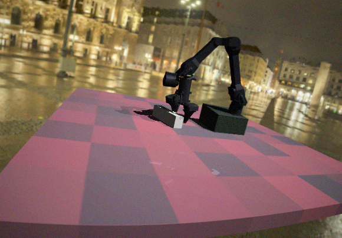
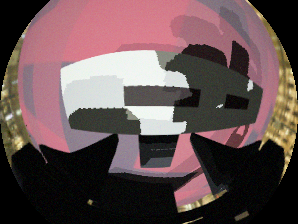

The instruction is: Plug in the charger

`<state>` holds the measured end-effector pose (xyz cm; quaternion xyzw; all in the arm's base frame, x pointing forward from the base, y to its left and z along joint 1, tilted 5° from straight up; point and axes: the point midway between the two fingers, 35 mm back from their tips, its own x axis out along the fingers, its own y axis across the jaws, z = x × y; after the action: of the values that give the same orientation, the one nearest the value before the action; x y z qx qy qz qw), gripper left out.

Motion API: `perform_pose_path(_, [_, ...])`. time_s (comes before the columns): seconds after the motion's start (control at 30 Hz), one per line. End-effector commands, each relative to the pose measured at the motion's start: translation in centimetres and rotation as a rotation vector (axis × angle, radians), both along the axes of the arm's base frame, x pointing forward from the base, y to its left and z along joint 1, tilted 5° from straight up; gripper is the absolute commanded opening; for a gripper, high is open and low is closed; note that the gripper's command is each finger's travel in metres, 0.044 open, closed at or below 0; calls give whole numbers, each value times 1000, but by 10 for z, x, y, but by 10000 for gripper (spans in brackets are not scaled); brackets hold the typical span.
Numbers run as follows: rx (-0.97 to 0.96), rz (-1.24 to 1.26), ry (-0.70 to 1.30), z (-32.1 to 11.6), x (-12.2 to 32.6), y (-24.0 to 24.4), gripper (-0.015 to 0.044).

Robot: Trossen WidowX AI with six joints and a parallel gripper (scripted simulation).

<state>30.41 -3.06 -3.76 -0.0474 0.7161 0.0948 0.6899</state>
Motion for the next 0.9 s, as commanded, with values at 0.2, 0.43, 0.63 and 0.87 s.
perform_pose_path(0.2, [4, 5, -3, -1, -4, 0, 440])
perform_pose_path(0.43, [4, 5, -3, -1, -8, -1, 440])
perform_pose_path(0.63, [4, 5, -2, -1, -15, -3, 440])
perform_pose_path(0.87, [4, 5, -2, -1, -23, -5, 440])
